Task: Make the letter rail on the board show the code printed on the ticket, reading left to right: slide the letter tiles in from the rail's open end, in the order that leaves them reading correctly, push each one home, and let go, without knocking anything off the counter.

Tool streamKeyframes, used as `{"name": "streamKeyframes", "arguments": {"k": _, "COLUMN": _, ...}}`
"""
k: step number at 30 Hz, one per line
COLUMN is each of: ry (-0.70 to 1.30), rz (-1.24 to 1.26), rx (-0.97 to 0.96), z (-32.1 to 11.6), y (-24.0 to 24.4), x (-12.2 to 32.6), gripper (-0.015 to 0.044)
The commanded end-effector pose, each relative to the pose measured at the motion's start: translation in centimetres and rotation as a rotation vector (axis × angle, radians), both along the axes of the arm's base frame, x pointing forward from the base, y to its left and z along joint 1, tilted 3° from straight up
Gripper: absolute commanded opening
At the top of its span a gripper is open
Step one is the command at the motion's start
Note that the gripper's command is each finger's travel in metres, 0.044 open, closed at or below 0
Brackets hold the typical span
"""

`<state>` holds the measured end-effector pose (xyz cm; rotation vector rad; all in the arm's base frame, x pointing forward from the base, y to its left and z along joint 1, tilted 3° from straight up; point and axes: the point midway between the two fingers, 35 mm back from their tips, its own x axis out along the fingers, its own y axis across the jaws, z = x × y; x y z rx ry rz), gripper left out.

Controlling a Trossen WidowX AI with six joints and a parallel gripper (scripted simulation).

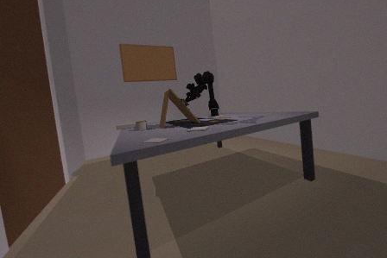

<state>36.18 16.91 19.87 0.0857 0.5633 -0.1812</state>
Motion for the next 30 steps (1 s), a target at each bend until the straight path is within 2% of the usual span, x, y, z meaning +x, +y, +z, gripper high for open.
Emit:
{"name": "streamKeyframes", "arguments": {"k": 1, "ry": 0.003, "rz": 0.005, "rx": -0.001, "z": -0.1, "y": -0.2, "x": -0.1, "gripper": 0.0000}}
{"name": "streamKeyframes", "arguments": {"k": 30, "ry": 0.003, "rz": 0.005, "rx": -0.003, "z": -0.2, "y": -1.7, "x": -0.4, "gripper": 0.0000}}
